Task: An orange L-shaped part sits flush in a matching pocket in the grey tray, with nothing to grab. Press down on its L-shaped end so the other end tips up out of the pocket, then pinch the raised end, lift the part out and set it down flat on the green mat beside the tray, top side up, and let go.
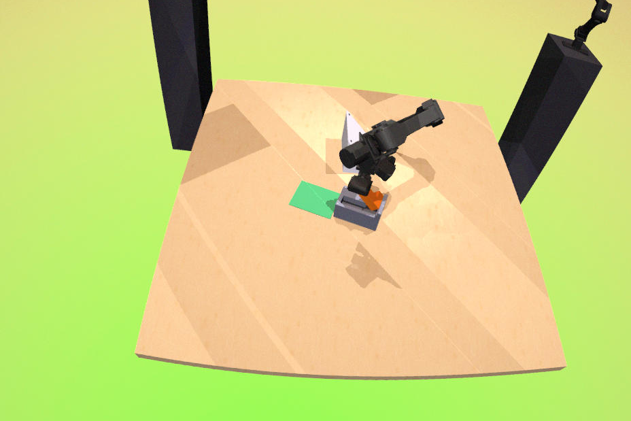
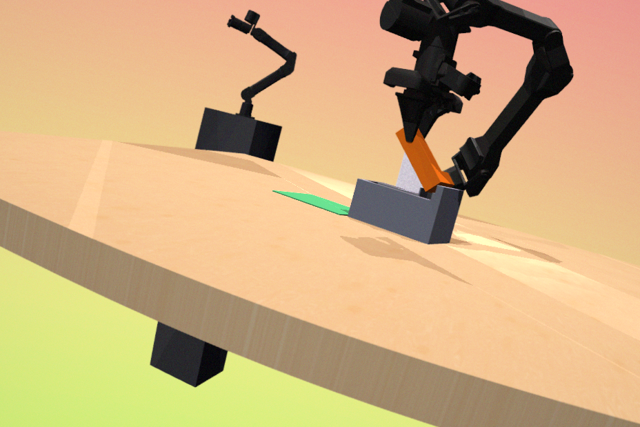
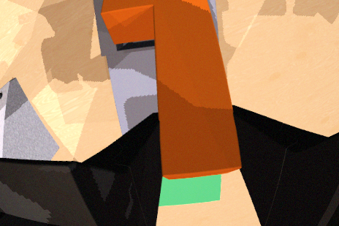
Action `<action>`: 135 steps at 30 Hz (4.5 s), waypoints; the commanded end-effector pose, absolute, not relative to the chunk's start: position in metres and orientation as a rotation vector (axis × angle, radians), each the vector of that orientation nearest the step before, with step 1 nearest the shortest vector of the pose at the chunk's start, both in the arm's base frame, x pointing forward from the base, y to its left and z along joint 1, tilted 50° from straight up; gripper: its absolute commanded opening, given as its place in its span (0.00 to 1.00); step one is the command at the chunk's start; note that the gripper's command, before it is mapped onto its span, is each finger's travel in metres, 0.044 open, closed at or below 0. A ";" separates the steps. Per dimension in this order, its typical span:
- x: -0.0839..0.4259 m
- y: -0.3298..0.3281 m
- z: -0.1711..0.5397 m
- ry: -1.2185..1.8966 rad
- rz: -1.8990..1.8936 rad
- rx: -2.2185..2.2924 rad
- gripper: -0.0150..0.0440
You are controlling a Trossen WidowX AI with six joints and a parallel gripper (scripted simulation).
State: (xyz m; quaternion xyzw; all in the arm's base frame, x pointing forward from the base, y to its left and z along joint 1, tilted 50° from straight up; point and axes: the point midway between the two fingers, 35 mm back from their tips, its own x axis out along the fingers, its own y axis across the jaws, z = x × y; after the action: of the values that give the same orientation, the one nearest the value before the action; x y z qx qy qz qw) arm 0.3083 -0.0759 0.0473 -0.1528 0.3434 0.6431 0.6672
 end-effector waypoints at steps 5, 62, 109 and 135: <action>0.309 -0.085 0.054 0.778 1.456 -0.347 0.25; 0.250 -0.185 -0.068 0.785 1.452 -0.355 0.25; 0.246 -0.132 -0.114 0.782 1.453 -0.354 0.25; 0.246 -0.133 -0.113 0.783 1.456 -0.362 0.30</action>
State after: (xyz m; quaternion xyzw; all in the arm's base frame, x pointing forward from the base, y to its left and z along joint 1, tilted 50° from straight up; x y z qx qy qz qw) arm 0.2456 -0.1333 -0.1131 -0.1601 0.3465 0.6441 0.6629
